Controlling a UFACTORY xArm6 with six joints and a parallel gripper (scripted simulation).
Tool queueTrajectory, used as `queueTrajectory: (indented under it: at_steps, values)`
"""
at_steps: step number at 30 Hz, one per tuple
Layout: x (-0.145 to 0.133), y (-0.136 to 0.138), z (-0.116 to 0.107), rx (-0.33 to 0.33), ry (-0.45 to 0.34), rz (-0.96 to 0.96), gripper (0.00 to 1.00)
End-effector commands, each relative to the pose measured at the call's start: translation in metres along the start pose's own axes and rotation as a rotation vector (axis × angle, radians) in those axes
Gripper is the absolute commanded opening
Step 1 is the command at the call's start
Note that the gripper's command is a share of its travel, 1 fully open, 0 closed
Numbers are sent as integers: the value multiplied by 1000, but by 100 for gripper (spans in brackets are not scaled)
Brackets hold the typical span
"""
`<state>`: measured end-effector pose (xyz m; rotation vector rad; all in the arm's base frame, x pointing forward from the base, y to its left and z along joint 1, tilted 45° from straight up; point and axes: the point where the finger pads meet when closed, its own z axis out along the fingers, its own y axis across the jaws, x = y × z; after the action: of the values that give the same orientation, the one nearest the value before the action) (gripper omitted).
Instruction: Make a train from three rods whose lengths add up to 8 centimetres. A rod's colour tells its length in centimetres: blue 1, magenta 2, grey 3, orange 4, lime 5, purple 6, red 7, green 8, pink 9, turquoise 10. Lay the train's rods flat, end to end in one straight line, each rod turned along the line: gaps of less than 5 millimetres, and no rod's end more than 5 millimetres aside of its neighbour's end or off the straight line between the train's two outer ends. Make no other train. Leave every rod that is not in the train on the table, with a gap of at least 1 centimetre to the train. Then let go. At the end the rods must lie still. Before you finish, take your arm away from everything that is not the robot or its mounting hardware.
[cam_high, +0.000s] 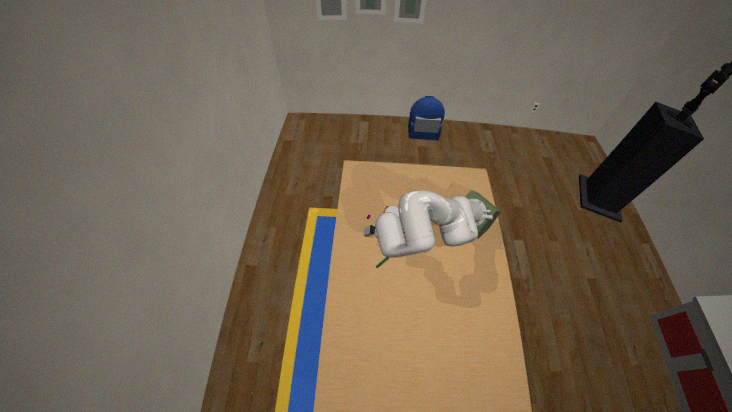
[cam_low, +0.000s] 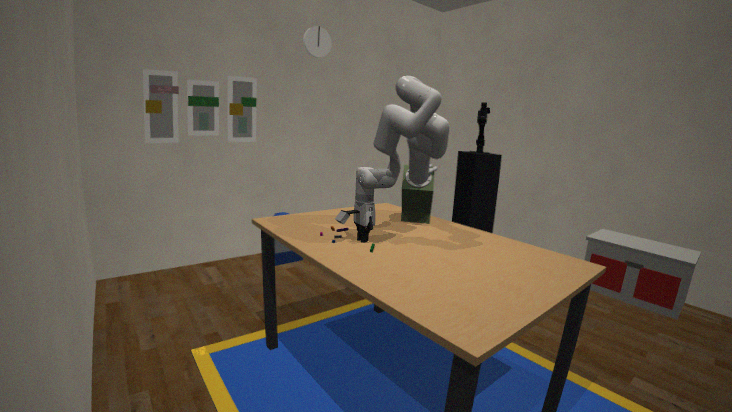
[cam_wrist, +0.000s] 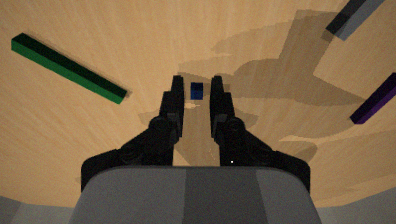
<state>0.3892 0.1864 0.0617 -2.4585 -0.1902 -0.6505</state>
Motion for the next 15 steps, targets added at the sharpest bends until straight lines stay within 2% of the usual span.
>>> queueTrajectory:
  at_steps: [1, 13, 15]
  values:
    - [1, 0, -6, 0, 1, 0, 24]
    - [1, 0, -65, 0, 1, 0, 24]
    - [1, 0, -65, 0, 1, 0, 24]
